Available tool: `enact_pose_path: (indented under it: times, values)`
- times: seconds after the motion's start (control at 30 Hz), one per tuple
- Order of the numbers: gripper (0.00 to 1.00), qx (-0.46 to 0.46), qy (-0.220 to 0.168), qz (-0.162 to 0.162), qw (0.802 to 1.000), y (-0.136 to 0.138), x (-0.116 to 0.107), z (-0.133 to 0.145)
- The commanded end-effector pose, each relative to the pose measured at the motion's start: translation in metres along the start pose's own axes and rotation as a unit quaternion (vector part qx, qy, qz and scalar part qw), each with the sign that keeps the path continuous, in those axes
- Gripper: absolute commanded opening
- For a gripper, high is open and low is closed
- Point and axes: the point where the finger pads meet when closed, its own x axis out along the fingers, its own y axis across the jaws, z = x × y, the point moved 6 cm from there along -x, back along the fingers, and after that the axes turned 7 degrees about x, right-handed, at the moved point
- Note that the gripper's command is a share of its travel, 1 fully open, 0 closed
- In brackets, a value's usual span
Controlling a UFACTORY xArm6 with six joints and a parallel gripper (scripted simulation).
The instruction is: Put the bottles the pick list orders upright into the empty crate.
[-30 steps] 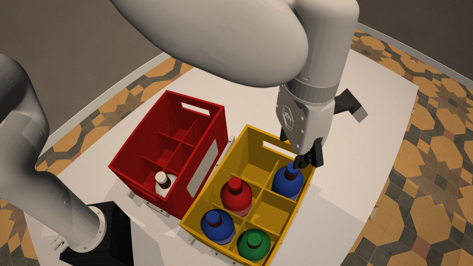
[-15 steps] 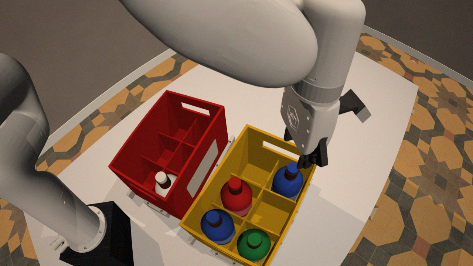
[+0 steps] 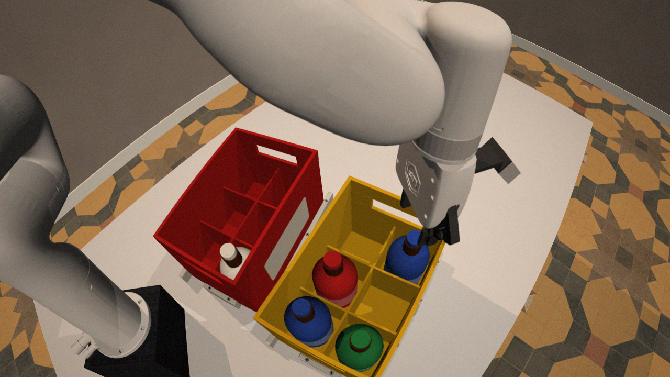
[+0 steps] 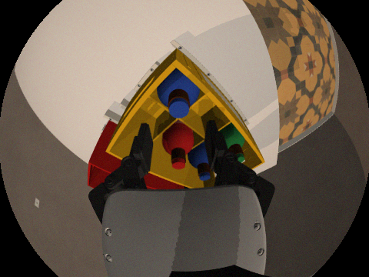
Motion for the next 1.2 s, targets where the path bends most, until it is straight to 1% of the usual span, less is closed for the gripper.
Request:
enact_pose_path:
  times: [0.0, 1.17]
  values:
    - [0.65, 0.000, 0.003, 0.000, 1.000, 0.000, 0.002, -0.001]
    - [0.65, 0.000, 0.003, 0.000, 1.000, 0.000, 0.044, -0.002]
